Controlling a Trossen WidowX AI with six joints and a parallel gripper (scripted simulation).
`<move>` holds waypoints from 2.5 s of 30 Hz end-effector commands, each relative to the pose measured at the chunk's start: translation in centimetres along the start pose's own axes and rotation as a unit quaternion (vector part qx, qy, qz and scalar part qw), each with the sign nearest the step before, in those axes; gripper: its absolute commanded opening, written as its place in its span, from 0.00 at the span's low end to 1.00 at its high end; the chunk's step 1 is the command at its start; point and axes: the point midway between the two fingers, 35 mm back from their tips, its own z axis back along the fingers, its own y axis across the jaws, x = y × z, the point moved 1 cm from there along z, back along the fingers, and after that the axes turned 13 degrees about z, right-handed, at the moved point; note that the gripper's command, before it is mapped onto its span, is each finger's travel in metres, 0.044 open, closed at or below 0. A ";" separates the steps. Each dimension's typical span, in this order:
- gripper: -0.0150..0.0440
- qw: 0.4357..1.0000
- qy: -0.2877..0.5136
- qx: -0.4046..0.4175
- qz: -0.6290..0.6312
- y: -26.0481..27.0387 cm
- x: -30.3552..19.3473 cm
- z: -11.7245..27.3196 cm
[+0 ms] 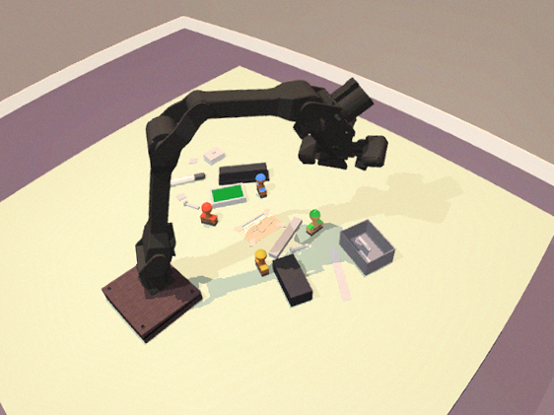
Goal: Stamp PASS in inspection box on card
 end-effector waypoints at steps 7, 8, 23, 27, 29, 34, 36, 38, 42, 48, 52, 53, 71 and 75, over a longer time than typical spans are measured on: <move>0.62 0.946 0.225 0.165 -0.168 9.3 -3.4 -4.3; 0.62 0.945 0.226 0.166 -0.169 9.6 -3.3 -4.3; 0.62 0.945 0.226 0.166 -0.169 10.1 -3.8 -5.7; 0.62 0.945 0.226 0.166 -0.169 10.3 -4.0 -6.3; 0.62 0.945 0.226 0.166 -0.169 10.4 -4.1 -6.5; 0.62 0.945 0.226 0.166 -0.169 10.7 -4.4 -7.2; 0.62 0.945 0.226 0.166 -0.169 10.9 -4.5 -7.5; 0.62 0.945 0.226 0.166 -0.169 11.0 -4.6 -7.8; 0.62 0.945 0.226 0.166 -0.169 11.3 -4.9 -8.3; 0.62 0.945 0.226 0.166 -0.169 11.7 -5.2 -9.1; 0.62 0.945 0.226 0.166 -0.169 12.0 -5.5 -9.6; 0.62 0.945 0.226 0.166 -0.169 12.1 -5.5 -9.7; 0.38 0.945 0.224 0.168 -0.167 12.5 -5.8 -10.4; 0.34 0.945 0.224 0.168 -0.167 12.5 -5.8 -10.4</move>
